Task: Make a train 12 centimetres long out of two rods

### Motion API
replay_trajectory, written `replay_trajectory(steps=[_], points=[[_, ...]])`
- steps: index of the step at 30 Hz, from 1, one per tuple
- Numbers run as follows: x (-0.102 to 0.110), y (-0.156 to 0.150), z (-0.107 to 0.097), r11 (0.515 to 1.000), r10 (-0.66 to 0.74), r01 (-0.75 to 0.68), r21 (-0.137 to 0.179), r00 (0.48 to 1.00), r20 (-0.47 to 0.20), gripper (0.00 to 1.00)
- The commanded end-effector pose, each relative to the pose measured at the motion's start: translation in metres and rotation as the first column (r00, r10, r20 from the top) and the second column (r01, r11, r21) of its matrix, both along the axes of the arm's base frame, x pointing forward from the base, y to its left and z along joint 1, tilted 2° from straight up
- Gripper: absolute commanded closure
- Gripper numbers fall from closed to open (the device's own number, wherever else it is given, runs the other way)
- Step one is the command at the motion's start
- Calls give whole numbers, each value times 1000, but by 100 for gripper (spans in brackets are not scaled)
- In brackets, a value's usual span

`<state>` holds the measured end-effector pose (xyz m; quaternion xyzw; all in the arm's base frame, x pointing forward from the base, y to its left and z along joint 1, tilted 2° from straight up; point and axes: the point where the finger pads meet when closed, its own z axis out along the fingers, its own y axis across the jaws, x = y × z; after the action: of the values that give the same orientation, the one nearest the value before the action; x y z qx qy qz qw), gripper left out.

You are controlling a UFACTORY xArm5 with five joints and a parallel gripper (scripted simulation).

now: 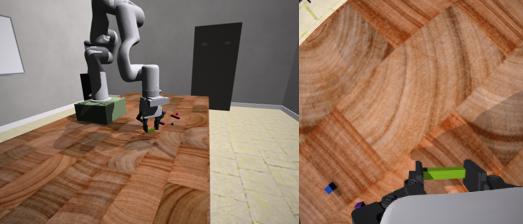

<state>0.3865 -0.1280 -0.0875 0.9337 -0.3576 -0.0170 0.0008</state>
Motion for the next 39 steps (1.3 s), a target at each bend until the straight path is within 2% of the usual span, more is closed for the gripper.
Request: replay_trajectory(steps=[1,27,39], points=[[1,0,1,1000,0,0,-1,1000,3,50],[1,0,1,1000,0,0,-1,1000,3,50],[1,-1,-7,1000,0,0,-1,1000,3,50]])
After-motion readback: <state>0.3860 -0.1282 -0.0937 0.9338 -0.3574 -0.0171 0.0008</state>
